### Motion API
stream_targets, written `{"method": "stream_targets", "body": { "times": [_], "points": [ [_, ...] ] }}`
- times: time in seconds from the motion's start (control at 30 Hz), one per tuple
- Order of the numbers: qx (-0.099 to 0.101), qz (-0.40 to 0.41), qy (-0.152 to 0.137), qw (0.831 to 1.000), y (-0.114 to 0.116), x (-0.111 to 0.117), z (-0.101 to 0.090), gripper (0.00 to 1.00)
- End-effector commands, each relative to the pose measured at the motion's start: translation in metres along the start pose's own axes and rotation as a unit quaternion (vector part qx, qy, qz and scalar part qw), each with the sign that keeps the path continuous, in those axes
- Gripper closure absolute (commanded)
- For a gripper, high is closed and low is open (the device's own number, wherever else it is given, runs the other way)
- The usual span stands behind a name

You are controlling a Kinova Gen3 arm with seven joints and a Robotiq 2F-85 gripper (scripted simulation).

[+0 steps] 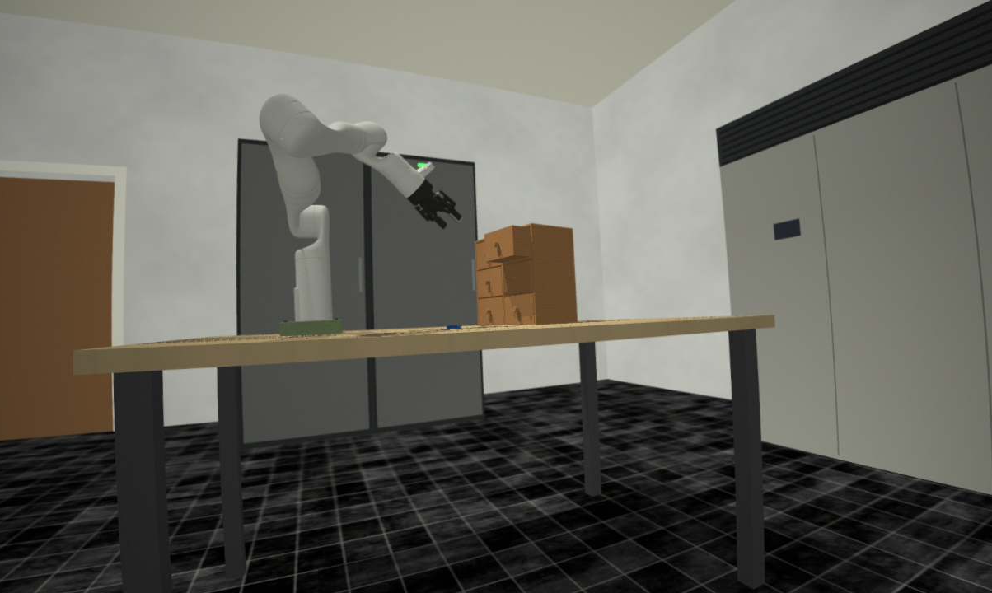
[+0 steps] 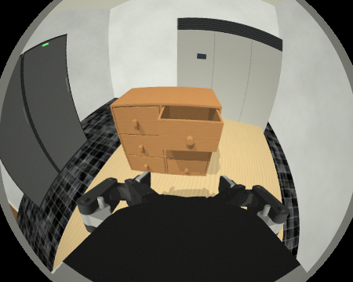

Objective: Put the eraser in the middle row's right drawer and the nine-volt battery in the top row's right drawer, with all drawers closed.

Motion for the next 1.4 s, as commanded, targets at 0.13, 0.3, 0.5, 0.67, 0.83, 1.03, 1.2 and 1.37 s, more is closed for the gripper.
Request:
{"method": "stream_targets", "body": {
  "times": [0.13,0.3,0.5,0.67,0.83,1.03,1.2,1.37],
  "points": [
    [-0.007,0.001,0.035,0.999,-0.001,-0.011,0.008,0.00],
    [-0.011,0.001,0.063,0.998,-0.003,-0.018,0.015,0.00],
    [-0.021,0.001,0.083,0.996,-0.001,-0.023,0.018,0.00],
    [-0.023,-0.001,0.103,0.994,-0.002,-0.028,0.025,0.00],
    [-0.026,-0.002,0.119,0.993,-0.002,-0.032,0.031,0.00],
    [-0.029,-0.002,0.129,0.991,-0.001,-0.035,0.033,0.00],
    [-0.033,-0.002,0.136,0.990,-0.001,-0.037,0.035,0.00],
    [-0.035,-0.002,0.140,0.990,0.000,-0.038,0.036,0.00]
  ]
}}
Point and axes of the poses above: the point where the finger pads meet when closed, its own z axis out along the fingers, its own y axis across the jaws, x = y × z, the point moved 10 cm from there along -z, back along the fingers, and after that the axes turned 12 degrees about -z, right-handed, at the moved point
